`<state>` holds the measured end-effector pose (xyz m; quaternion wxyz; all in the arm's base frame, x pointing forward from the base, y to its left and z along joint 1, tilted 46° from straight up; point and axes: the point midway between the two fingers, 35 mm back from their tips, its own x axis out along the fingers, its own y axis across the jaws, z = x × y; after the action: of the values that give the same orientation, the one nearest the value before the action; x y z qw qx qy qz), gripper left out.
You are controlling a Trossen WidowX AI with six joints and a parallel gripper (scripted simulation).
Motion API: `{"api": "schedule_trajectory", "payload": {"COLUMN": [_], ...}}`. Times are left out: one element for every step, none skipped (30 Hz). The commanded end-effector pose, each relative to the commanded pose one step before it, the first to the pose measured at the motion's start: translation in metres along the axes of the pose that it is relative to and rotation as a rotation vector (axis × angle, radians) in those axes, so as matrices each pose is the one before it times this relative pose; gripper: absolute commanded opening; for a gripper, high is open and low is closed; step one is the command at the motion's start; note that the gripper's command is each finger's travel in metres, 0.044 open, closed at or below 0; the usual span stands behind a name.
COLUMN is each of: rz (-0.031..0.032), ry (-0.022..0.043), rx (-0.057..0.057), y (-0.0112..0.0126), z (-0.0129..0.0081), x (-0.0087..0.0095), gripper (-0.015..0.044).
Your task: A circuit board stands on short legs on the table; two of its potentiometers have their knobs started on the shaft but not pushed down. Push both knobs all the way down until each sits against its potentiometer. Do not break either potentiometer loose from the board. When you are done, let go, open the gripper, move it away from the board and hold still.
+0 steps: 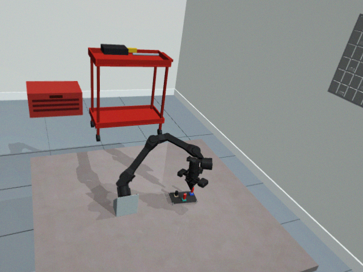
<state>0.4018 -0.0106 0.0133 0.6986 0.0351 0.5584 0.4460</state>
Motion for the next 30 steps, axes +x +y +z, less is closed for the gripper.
{"api": "schedule_trajectory", "payload": {"rz": [0.00447, 0.00073, 0.00073, 0.00073, 0.00072, 0.00072, 0.00071, 0.00071, 0.0007, 0.00069, 0.00068, 0.00067, 0.00066, 0.00065, 0.00064, 0.0005, 0.00049, 0.00048, 0.00046, 0.00045, 0.00043, 0.00042, 0.0004, 0.00051, 0.0005, 0.00048, 0.00045, 0.00043, 0.00041, 0.00039], "ry": [-0.0035, 0.00003, 0.00006, 0.00008, 0.00011, 0.00014, 0.00016, 0.00019, 0.00021, 0.00024, 0.00026, 0.00028, 0.00031, 0.00033, 0.00035, 0.00036, 0.00038, 0.00039, 0.00041, 0.00043, 0.00044, 0.00046, 0.00047, 0.00054, 0.00056, 0.00058, 0.00059, 0.00061, 0.00062, 0.00064], "rx": [0.1373, 0.0347, 0.0347, 0.0347, 0.0347, 0.0347, 0.0347, 0.0347, 0.0347, 0.0347, 0.0347, 0.0347, 0.0347, 0.0347, 0.0347, 0.0346, 0.0346, 0.0346, 0.0346, 0.0346, 0.0346, 0.0346, 0.0346, 0.0347, 0.0347, 0.0347, 0.0347, 0.0347, 0.0347, 0.0347], "y": [0.0005, 0.00017, 0.00019, 0.00021, 0.00023, 0.00025, 0.00027, 0.00028, 0.0003, 0.00032, 0.00034, 0.00035, 0.00037, 0.00039, 0.0004, 0.00042, 0.00043, 0.00044, 0.00046, 0.00047, 0.00048, 0.00049, 0.0005, 0.0005, 0.00051, 0.00052, 0.00052, 0.00053, 0.00054, 0.00054], "z": [0.00374, 0.00054, 0.00053, 0.00052, 0.00052, 0.00051, 0.0005, 0.00048, 0.00047, 0.00046, 0.00045, 0.00043, 0.00042, 0.00041, 0.00039, 0.00037, 0.00035, 0.00034, 0.00032, 0.0003, 0.00028, 0.00026, 0.00025, 0.00023, 0.00021, 0.00019, 0.00017, 0.00015, 0.00013, 0.00011], "x": [-0.00136, -0.00025, -0.00025, -0.00025, -0.00025, -0.00025, -0.00025, -0.00025, -0.00025, -0.00025, -0.00025, -0.00025, -0.00025, -0.00025, -0.00025, -0.00025, -0.00025, -0.00025, -0.00024, -0.00024, -0.00024, -0.00024, -0.00024, -0.00024, -0.00024, -0.00024, -0.00024, -0.00024, -0.00024, -0.00024], "gripper": [0.0, 0.0, 0.0, 0.0, 0.0, 0.0, 0.0, 0.0, 0.0, 0.0, 0.0, 0.0, 0.0, 0.0, 0.0, 0.0, 0.0, 0.0, 0.0, 0.0, 0.0, 0.0, 0.0, 0.0, 0.0, 0.0, 0.0, 0.0, 0.0, 0.0]}}
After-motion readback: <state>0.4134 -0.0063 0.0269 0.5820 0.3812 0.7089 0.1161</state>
